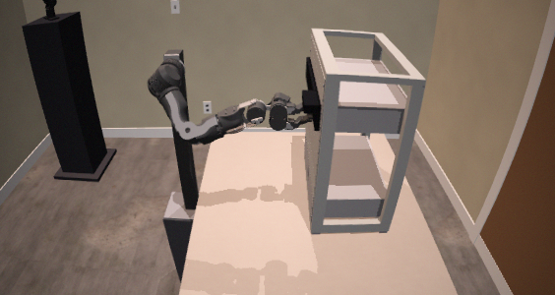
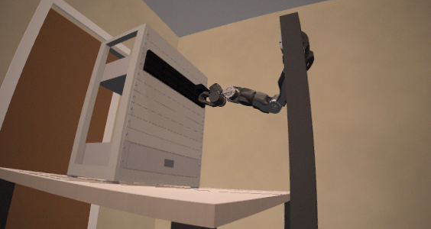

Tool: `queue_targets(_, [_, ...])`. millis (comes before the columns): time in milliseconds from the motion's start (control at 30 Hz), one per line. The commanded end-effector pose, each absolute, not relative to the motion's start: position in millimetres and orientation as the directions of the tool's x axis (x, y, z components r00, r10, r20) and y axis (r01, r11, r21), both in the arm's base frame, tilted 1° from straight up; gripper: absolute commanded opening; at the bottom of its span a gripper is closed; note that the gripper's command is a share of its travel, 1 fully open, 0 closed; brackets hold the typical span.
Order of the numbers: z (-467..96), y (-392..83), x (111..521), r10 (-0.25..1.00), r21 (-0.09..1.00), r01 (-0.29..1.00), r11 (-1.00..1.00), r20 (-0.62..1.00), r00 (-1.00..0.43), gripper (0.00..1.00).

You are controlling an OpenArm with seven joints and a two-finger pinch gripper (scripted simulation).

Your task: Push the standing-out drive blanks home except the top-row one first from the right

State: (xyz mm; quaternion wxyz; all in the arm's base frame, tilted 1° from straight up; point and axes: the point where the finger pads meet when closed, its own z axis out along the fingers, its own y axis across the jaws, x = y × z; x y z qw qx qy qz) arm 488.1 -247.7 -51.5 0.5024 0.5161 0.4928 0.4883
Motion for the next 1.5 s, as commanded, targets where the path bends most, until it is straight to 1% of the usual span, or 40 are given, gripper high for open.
queue_targets(0, [-41.8, -240.9, 489.4, 1.000, 1.000, -0.011, -0.010, 0.010, 0.013, 0.00])
queue_targets(1467, [-37.2, -240.1, 496.1, 1.000, 1.000, -0.014, -0.011, 0.011, 0.015, 0.00])
